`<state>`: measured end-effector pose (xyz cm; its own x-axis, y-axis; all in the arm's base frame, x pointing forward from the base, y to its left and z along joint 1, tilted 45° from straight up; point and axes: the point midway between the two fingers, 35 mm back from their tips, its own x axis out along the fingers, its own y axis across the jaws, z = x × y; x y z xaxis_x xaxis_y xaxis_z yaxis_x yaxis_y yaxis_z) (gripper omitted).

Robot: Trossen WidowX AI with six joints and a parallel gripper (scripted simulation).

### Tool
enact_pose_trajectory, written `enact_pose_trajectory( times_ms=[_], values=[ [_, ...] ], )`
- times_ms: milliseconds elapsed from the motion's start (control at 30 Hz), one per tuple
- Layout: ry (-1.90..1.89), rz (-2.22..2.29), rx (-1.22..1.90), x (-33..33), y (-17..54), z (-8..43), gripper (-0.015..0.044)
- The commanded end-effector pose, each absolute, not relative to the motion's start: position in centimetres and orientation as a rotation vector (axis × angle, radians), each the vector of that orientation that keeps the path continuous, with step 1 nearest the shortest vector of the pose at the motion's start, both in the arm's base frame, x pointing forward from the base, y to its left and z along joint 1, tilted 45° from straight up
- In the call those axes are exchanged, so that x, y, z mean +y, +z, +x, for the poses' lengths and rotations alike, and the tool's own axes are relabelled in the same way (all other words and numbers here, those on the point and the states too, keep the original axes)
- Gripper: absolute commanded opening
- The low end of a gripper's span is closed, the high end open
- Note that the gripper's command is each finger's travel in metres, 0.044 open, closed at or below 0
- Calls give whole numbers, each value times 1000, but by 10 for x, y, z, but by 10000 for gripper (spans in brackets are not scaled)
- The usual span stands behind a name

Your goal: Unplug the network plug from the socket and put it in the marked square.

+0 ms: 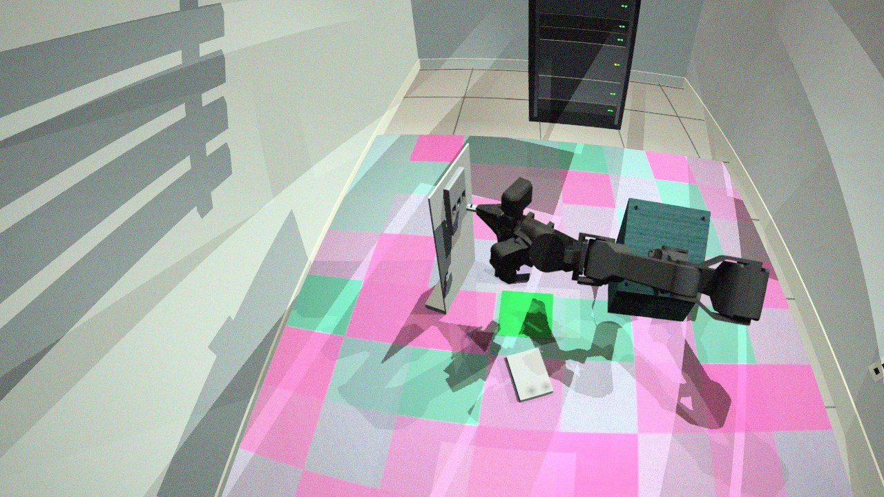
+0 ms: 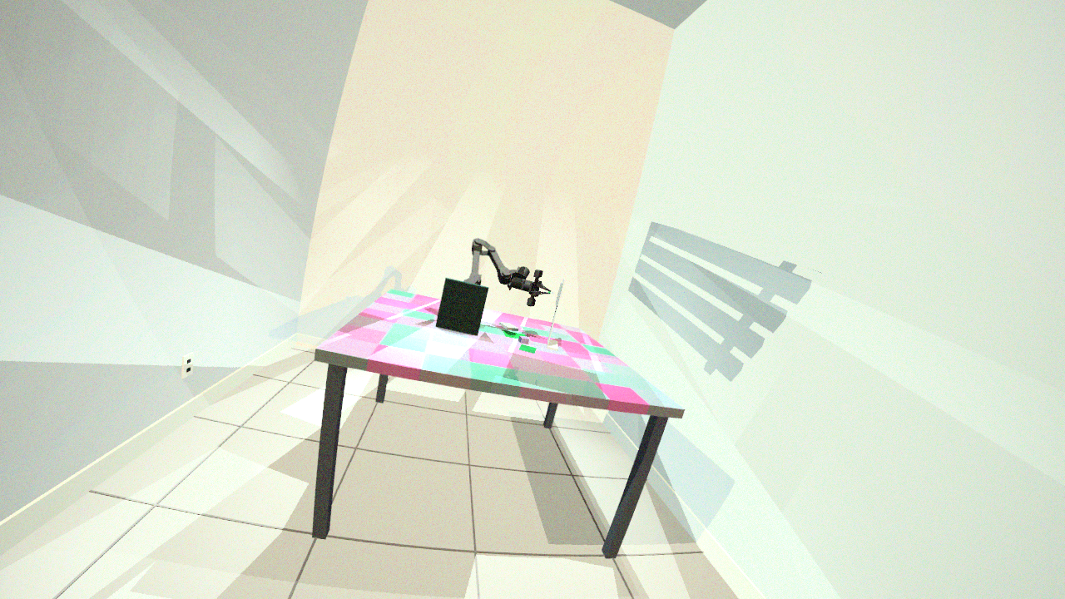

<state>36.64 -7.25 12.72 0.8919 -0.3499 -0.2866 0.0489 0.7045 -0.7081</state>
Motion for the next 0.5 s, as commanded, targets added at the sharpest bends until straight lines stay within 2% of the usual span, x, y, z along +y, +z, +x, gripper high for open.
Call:
enact_pose_trajectory(
  times_ms=[0, 467],
  values=[
    [-233, -761, 424, -72, 128, 363, 0],
    [-233, -761, 424, -71, 129, 356, 0]
  ],
)
